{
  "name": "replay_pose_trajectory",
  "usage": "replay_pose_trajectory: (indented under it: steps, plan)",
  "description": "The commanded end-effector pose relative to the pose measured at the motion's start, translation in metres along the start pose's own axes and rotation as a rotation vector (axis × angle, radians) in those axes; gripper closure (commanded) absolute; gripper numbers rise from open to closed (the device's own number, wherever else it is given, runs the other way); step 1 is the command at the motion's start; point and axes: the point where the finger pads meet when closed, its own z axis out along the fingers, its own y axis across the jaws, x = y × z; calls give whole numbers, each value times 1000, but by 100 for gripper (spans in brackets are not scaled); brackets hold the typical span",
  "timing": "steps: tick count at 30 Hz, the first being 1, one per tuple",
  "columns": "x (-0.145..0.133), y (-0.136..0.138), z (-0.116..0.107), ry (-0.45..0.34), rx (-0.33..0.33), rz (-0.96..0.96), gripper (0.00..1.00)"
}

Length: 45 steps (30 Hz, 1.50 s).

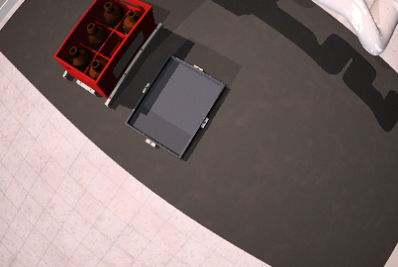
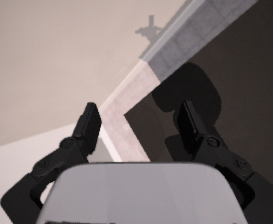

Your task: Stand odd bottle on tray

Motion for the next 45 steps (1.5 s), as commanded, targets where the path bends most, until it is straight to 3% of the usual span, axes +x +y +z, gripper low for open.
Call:
replay_pose_trajectory:
  steps: [1,22,27,32,34,35,45]
  plan:
    - [3,-3,-2,4,5,0,0]
    - [4,5,-1,3,-11,-7,0]
    - [11,51,6,-4,-106,-47,0]
    - [16,82,8,-10,-169,-72,0]
    - [16,82,8,-10,-169,-72,0]
    - [19,103,9,-14,-212,-87,0]
    - [32,169,5,-30,-344,-128,0]
